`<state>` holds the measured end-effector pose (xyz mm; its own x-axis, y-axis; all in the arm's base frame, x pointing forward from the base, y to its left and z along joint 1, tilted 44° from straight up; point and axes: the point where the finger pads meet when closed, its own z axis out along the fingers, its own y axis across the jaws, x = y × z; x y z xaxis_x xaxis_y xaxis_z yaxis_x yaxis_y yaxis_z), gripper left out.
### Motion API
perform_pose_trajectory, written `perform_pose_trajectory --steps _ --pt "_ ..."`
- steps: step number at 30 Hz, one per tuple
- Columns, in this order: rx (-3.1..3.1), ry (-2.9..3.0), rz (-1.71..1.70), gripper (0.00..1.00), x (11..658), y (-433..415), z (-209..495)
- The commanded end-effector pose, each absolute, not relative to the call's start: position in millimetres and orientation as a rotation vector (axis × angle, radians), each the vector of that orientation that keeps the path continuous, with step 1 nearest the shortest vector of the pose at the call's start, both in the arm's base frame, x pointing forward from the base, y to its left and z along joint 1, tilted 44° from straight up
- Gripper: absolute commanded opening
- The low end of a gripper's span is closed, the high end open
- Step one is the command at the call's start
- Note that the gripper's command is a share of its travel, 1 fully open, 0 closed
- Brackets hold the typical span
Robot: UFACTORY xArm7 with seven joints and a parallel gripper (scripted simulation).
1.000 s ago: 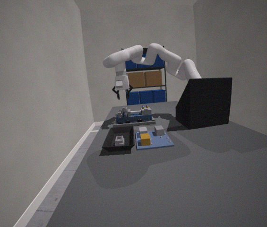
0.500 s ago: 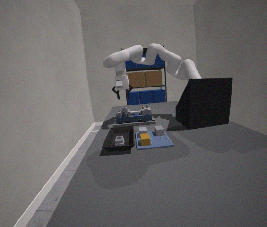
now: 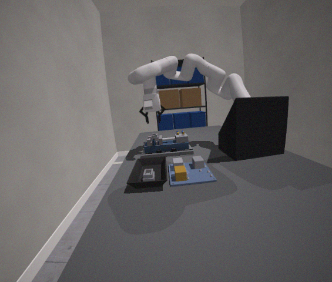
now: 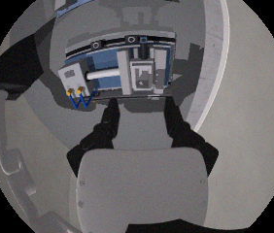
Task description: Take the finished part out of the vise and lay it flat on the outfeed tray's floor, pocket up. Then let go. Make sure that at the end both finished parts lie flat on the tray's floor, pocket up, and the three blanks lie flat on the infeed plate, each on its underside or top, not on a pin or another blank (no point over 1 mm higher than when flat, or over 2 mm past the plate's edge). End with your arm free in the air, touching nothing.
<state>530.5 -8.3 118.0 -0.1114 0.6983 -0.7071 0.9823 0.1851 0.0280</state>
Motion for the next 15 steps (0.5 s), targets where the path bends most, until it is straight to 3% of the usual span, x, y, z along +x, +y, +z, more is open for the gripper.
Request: perform_pose_trajectory --steps 1,15 --pt "1.573 1.877 -0.616 0.69 531.1 -6.8 118.7" --pt "1.581 1.883 -0.615 0.69 532.6 -13.0 112.0"
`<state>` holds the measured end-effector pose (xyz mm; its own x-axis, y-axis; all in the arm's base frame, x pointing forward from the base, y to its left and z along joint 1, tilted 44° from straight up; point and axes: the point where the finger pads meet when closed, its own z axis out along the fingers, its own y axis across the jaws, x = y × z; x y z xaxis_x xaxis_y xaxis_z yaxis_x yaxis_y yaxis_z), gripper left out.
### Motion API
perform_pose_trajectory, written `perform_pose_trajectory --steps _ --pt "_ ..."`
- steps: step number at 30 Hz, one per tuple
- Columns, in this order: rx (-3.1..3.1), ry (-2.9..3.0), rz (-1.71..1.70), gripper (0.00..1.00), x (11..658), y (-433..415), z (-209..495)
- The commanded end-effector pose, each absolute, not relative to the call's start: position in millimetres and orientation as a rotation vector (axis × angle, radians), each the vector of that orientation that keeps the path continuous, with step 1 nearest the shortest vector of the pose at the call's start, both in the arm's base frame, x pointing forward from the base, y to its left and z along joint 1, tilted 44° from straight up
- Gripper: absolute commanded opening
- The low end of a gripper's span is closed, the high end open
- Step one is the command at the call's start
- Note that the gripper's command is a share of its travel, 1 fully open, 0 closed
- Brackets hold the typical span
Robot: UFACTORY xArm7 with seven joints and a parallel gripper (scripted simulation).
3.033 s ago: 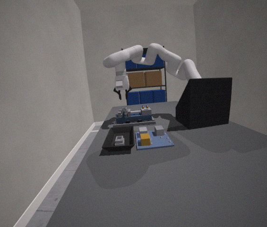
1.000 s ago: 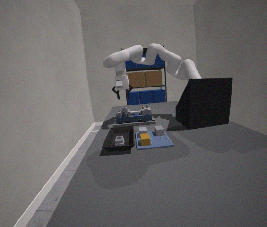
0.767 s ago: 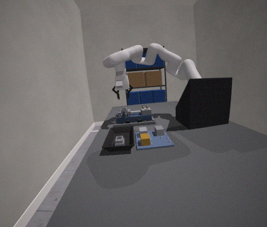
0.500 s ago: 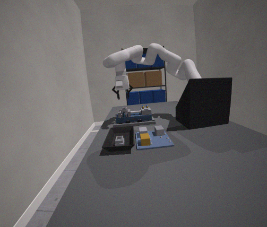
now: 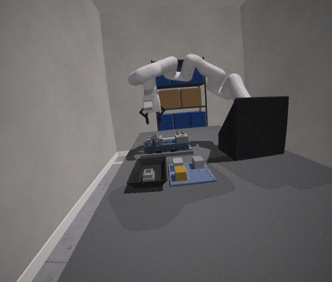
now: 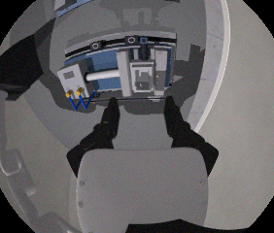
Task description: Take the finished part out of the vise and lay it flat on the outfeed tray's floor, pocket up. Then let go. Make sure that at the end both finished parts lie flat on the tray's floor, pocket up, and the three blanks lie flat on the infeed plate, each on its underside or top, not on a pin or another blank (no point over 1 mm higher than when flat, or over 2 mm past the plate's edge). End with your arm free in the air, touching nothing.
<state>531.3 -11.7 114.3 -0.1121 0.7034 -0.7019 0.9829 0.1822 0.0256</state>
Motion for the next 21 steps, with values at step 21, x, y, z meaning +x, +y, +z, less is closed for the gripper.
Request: perform_pose_trajectory --steps 21 --pt "1.581 1.883 -0.615 0.69 538 -37 87"
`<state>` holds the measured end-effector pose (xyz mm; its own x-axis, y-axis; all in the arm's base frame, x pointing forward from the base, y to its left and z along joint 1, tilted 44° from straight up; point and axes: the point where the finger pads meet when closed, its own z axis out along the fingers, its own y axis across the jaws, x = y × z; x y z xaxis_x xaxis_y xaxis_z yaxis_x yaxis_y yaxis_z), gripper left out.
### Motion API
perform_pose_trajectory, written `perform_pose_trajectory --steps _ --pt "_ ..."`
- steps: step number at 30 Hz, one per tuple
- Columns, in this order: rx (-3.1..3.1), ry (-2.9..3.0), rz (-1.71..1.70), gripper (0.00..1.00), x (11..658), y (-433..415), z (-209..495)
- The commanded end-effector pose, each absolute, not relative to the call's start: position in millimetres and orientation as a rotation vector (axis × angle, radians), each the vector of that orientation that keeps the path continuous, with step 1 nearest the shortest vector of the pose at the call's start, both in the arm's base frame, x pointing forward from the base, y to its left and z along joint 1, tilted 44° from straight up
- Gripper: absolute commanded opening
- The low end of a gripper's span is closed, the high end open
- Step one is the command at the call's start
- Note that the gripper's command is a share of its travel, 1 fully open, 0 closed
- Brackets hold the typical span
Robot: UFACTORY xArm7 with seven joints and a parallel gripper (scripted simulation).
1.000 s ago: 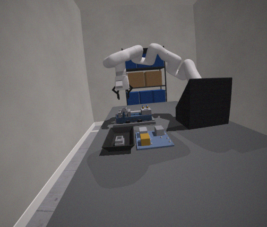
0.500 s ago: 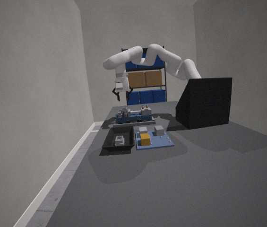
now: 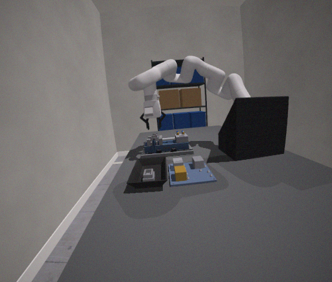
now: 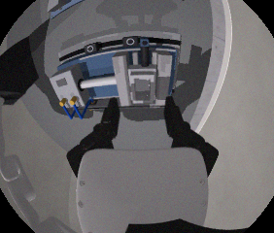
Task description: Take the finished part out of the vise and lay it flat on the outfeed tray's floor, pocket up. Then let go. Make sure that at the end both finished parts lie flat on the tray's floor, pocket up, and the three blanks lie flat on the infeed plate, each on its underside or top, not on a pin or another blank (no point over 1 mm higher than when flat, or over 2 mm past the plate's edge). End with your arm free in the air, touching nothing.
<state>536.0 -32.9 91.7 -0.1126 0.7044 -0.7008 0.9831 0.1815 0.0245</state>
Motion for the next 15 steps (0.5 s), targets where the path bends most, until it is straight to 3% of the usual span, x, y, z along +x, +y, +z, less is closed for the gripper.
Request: perform_pose_trajectory --steps 1,15 --pt "1.581 1.883 -0.615 0.69 539 -38 85" --pt "1.581 1.883 -0.615 0.69 541 -48 74"
